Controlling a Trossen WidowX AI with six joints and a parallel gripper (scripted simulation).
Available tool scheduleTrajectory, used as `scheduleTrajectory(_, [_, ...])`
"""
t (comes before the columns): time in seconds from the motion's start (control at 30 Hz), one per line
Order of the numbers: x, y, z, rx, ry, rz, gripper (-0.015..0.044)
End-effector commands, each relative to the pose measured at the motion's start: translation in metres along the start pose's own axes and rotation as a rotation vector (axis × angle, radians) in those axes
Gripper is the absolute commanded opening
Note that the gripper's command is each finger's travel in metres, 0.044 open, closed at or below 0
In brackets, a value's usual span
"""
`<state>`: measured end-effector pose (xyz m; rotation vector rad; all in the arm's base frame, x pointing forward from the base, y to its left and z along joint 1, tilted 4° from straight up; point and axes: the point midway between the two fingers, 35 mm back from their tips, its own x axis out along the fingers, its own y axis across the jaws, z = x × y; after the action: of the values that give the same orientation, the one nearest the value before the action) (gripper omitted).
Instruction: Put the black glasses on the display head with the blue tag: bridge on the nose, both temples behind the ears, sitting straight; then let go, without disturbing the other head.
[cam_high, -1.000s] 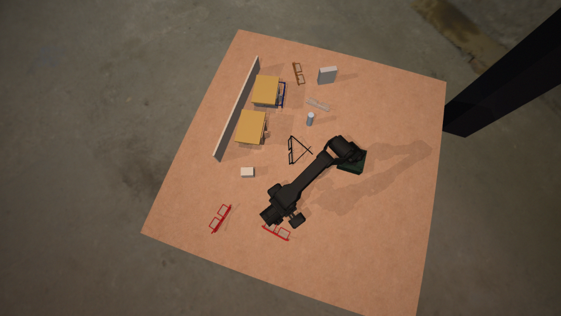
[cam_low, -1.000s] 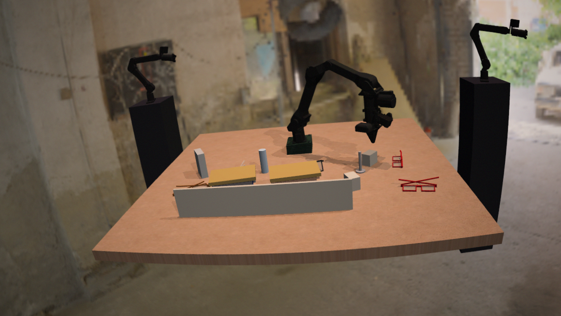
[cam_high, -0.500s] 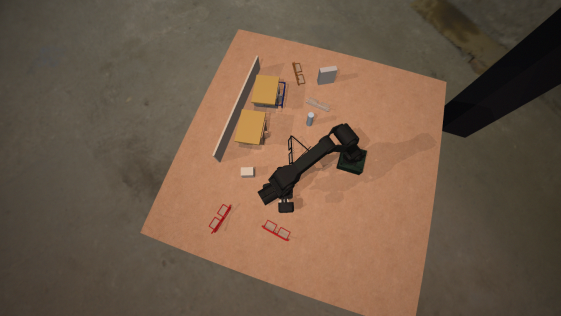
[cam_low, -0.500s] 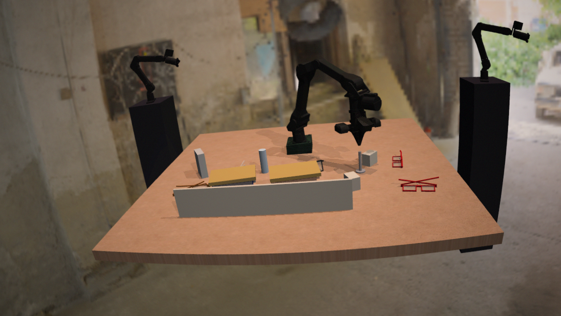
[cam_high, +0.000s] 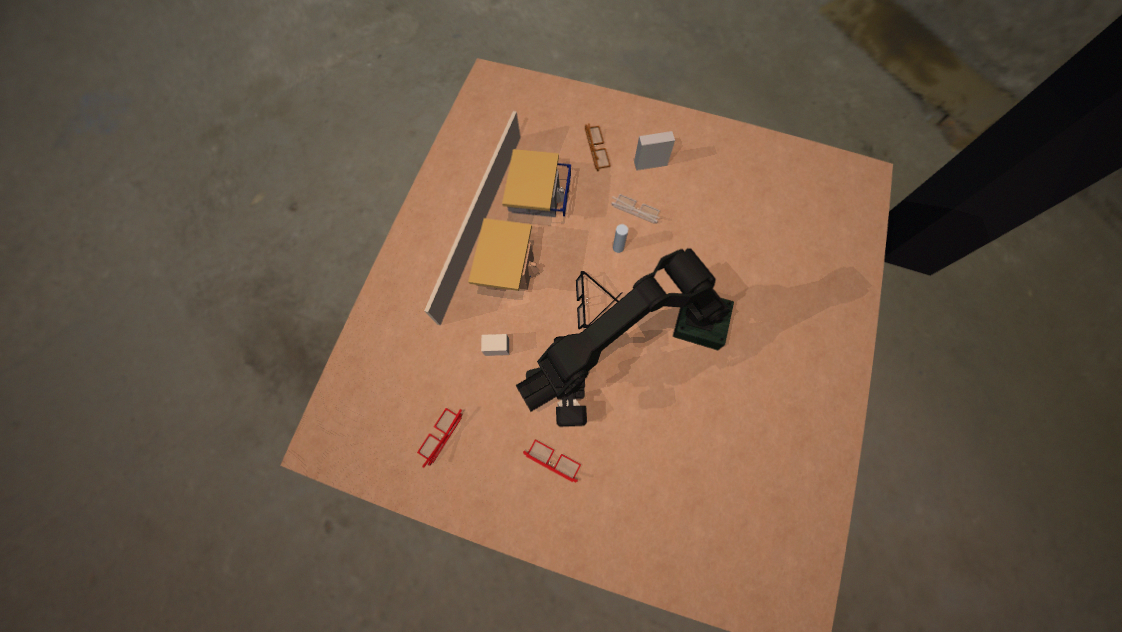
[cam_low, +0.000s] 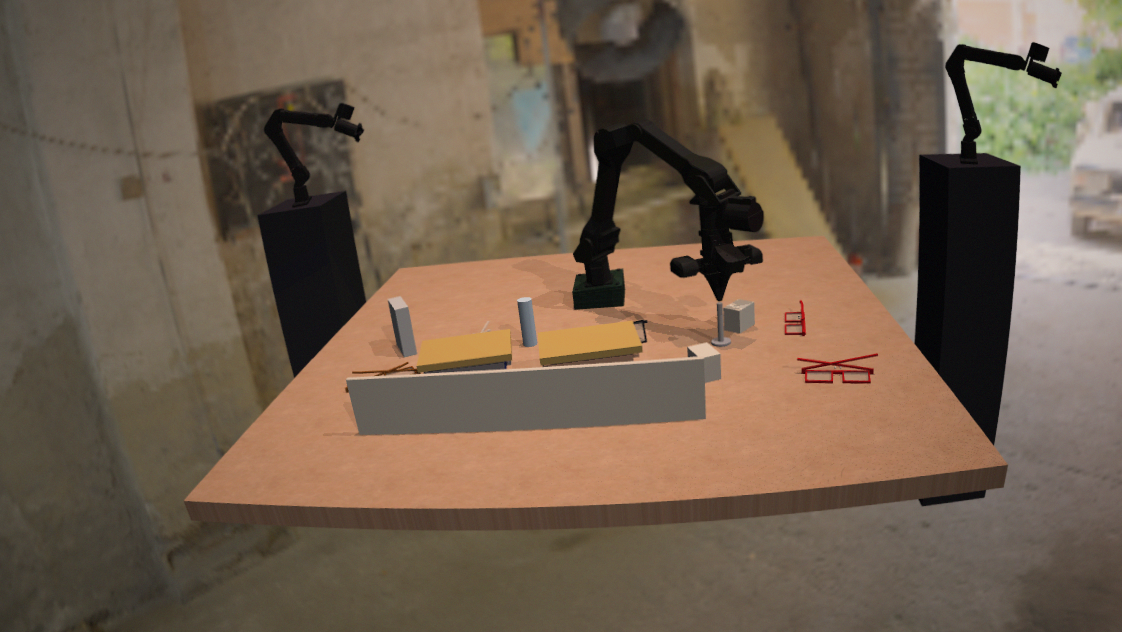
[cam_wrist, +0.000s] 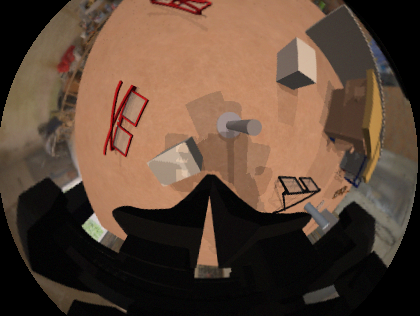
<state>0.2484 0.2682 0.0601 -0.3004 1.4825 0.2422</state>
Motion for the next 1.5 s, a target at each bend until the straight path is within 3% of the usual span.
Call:
scheduleTrajectory(0.0, [0.009,-0.001,-0.001,0.002,0.008,-0.006,0.0000])
scheduleTrajectory(0.63, [0.038,-0.002,-0.003,0.002,0.008,-0.006,0.0000])
scheduleTrajectory(1.47, [0.038,0.016,-0.002,0.002,0.008,-0.005,0.0000])
